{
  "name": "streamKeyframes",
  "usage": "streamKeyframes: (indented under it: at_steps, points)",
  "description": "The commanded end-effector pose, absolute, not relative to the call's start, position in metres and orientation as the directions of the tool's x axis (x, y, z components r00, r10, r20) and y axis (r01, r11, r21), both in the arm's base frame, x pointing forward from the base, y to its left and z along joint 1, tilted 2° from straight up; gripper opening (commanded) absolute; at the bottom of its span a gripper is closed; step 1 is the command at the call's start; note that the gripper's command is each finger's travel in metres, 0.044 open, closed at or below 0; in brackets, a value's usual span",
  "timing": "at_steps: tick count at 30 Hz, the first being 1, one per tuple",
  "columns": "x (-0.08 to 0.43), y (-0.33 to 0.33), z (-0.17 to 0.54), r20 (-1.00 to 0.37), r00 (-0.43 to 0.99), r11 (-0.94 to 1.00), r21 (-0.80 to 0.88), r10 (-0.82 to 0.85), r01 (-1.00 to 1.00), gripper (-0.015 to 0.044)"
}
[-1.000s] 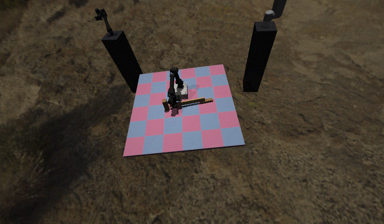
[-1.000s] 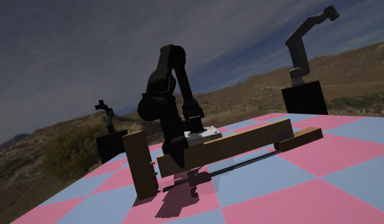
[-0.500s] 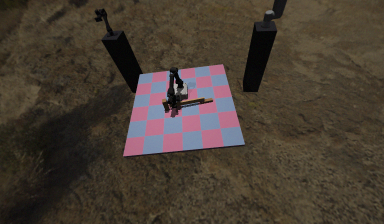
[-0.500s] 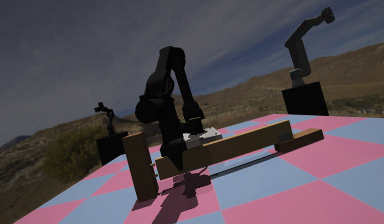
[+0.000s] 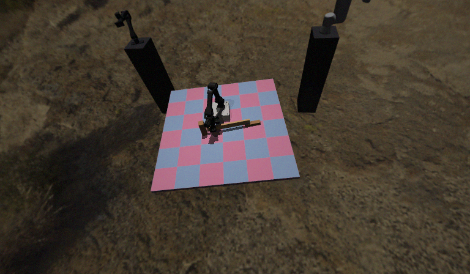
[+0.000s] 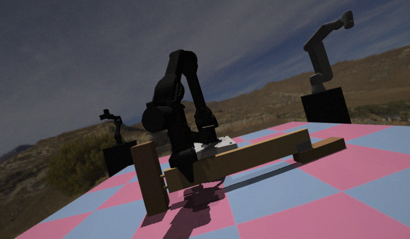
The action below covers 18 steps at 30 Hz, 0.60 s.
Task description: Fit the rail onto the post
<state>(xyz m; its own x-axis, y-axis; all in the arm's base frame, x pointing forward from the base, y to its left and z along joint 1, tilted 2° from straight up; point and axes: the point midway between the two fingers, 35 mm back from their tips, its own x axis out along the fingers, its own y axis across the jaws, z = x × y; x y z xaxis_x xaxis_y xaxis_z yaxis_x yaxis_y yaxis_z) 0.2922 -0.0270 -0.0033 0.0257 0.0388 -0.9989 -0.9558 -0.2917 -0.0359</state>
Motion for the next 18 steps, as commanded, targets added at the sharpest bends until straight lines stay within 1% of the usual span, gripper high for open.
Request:
streamKeyframes:
  at_steps: [1,18]
  points:
    - [0.2941,-0.0292,-0.002,-0.999,0.03,-0.295,-0.04,0.036,-0.955,0.0]
    - [0.2956,-0.0341,-0.0021,-0.999,0.03,-0.295,-0.04,0.035,-0.955,0.0]
